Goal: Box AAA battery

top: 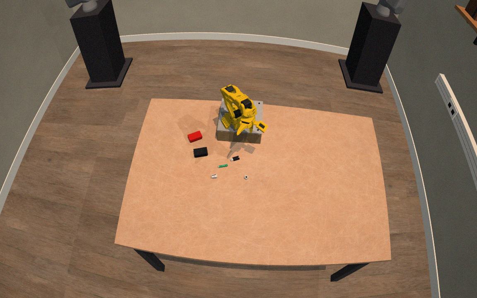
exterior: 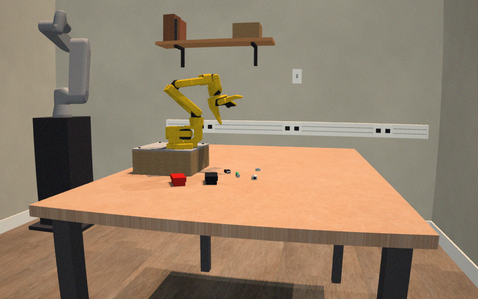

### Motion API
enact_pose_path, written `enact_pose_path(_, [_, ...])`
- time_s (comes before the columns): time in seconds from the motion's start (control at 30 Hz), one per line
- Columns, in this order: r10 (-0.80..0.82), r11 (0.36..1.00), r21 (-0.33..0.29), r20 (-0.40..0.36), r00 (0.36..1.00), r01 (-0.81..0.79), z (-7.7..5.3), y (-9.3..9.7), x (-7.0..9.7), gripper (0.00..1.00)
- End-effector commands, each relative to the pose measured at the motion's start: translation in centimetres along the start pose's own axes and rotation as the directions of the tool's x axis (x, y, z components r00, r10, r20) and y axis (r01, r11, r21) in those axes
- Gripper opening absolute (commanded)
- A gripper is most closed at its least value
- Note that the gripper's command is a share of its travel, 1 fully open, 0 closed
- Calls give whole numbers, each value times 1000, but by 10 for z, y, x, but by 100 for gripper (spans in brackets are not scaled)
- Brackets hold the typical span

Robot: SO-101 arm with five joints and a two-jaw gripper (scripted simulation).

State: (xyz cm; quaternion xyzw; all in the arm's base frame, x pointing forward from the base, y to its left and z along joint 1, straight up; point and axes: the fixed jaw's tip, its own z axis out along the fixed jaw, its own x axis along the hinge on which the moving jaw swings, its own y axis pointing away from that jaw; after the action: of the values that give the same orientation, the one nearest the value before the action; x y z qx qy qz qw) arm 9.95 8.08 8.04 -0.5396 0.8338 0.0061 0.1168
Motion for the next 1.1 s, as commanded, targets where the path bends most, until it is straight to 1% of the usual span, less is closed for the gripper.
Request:
enact_pose_path(0.0, [0,1000,0,2,1000,0,0,0,0,100])
enact_pose_path(0.73, [0,1000,0,2,1000,0,0,0,0,100])
enact_pose_path(1.07, [-11,1000,4,-3,1000,11,0,-3,1,99])
